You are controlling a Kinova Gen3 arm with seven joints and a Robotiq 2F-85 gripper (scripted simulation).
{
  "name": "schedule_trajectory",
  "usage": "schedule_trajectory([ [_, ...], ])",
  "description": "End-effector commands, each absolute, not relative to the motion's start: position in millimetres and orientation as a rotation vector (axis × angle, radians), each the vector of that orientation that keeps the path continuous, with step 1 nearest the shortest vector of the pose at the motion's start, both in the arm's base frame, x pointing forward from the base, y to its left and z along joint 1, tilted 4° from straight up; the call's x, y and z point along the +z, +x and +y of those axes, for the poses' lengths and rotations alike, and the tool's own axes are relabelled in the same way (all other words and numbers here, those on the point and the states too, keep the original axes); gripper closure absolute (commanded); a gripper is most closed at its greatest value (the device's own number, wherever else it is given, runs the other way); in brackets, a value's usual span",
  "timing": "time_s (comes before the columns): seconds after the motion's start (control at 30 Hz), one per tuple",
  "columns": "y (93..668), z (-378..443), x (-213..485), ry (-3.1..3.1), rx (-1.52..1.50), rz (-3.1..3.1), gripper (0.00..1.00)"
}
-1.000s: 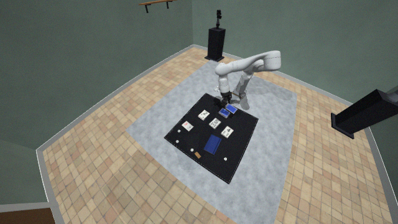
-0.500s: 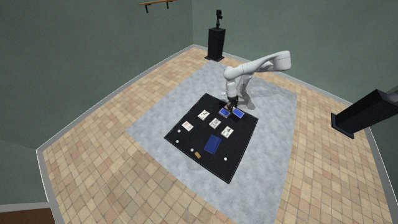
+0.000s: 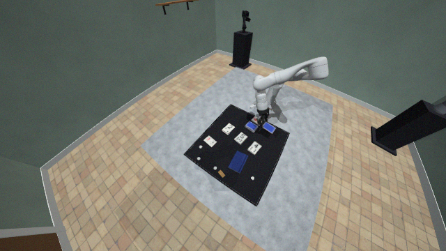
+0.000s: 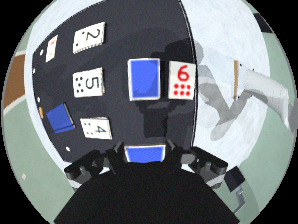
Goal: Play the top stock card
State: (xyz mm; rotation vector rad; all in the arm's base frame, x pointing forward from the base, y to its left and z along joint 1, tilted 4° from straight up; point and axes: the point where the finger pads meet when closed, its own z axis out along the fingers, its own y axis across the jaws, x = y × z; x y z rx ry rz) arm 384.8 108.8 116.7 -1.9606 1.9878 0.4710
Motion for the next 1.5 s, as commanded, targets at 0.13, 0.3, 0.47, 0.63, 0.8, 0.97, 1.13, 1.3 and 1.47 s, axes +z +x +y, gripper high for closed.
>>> schedule_trajectory([
  [0.13,384.9,109.3,114.7,-1.961,0.47,1.986,0.29],
  [0.3,384.9,109.4,112.8,-1.961,0.47,1.986,0.29],
  [0.47,384.9,109.6,110.2,-1.961,0.47,1.986,0.29],
  [0.63,384.9,109.6,109.4,-1.961,0.47,1.986,0.29],
  [0.8,384.8,109.6,109.4,-1.961,0.47,1.987,0.29],
  [0.97,384.8,109.7,109.4,-1.962,0.469,1.988,0.29],
  [1.13,384.8,109.8,109.3,-1.967,0.462,1.992,0.29],
  [1.3,384.7,110.0,109.3,-1.977,0.449,2.002,0.29],
  [1.47,384.6,110.3,109.4,-1.986,0.436,2.011,0.29],
])
